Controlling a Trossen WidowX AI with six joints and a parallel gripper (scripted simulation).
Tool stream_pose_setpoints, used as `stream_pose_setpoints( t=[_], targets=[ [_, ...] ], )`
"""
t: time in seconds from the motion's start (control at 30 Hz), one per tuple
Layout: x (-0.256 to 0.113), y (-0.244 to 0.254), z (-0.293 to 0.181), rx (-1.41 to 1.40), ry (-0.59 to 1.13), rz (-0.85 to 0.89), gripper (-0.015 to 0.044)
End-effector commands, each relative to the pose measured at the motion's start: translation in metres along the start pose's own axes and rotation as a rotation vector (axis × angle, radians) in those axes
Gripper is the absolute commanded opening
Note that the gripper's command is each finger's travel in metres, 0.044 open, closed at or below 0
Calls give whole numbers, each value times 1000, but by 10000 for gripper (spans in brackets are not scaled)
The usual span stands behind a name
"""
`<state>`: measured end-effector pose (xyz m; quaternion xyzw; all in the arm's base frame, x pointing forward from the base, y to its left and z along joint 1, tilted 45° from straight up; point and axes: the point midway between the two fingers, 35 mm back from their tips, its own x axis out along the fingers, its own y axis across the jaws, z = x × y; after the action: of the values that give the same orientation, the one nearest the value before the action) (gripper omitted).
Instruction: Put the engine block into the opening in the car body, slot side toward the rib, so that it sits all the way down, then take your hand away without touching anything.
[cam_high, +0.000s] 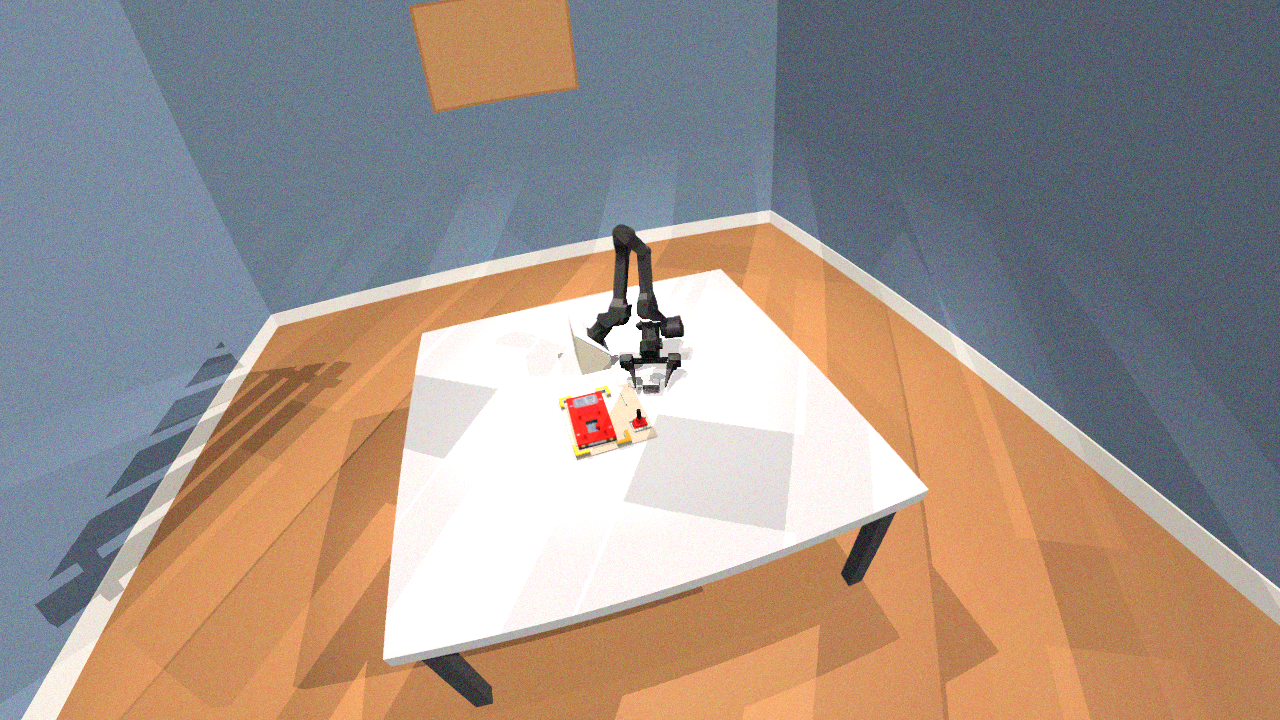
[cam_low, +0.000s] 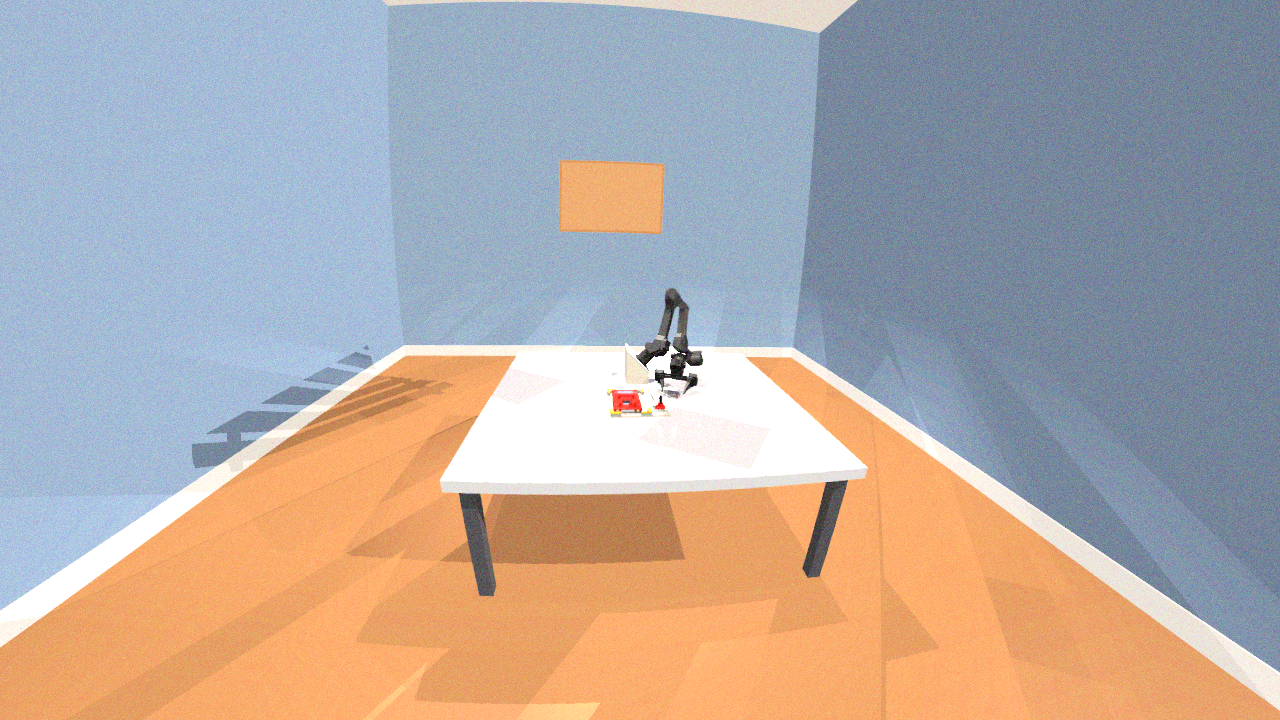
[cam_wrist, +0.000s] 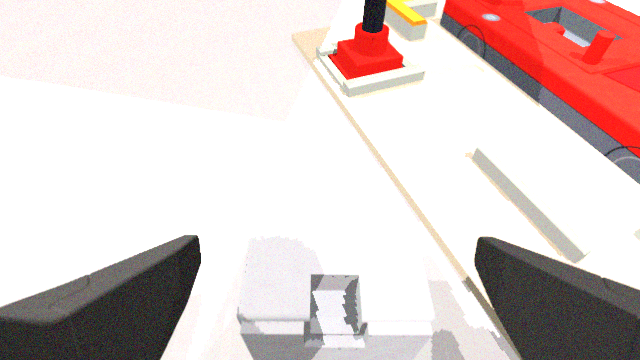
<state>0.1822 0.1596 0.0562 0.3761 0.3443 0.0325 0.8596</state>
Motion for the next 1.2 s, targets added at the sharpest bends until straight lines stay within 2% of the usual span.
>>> stream_pose_setpoints(
  t=[0.0,0.3,0.83,1.17],
  targets=[
    [-9,2,2,1,7,5,440],
    [-41,2,10,0,12,6,440],
    [-38,2,9,-5,15,6,440],
    [-33,-3,5,-173,163,-115,440]
  ],
)
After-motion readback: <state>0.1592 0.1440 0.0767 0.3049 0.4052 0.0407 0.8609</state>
